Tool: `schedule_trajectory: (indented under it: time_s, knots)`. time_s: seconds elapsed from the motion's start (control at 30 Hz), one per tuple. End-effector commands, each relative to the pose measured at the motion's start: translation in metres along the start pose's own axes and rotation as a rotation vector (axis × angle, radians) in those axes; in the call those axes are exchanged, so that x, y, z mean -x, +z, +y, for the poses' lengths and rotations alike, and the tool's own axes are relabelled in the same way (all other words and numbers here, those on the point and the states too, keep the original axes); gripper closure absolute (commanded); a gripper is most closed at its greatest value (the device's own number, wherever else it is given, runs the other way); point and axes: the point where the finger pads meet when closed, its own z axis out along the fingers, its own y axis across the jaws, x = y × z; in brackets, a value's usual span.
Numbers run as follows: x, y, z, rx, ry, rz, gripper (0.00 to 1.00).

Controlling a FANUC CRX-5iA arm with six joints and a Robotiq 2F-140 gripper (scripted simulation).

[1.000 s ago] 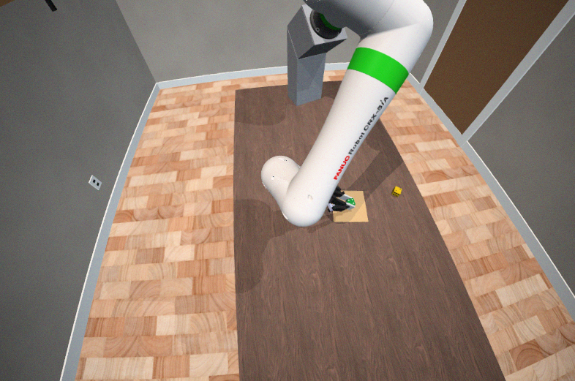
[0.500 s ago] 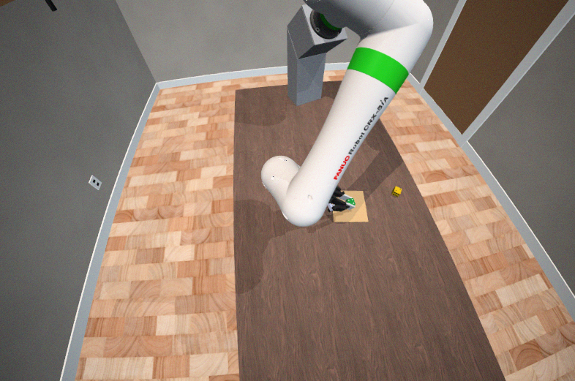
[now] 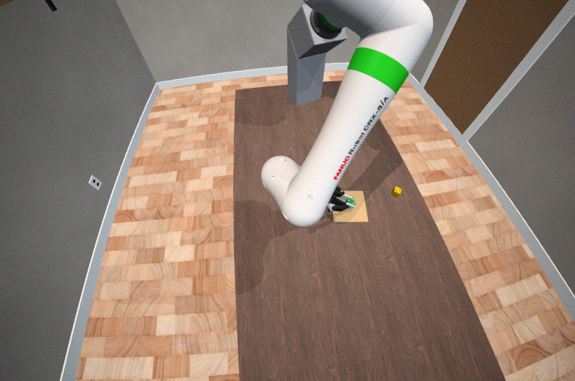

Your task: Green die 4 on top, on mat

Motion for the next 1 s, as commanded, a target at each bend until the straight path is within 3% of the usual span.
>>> schedule_trajectory:
  time_s: [0.0,0.97]
  knots:
    - [-0.0001,-0.0001,-0.0001,0.000,0.000,0.000,0.76]
    - [-0.0037,0.0035,-0.0001,0.000,0.000,0.000,0.76]
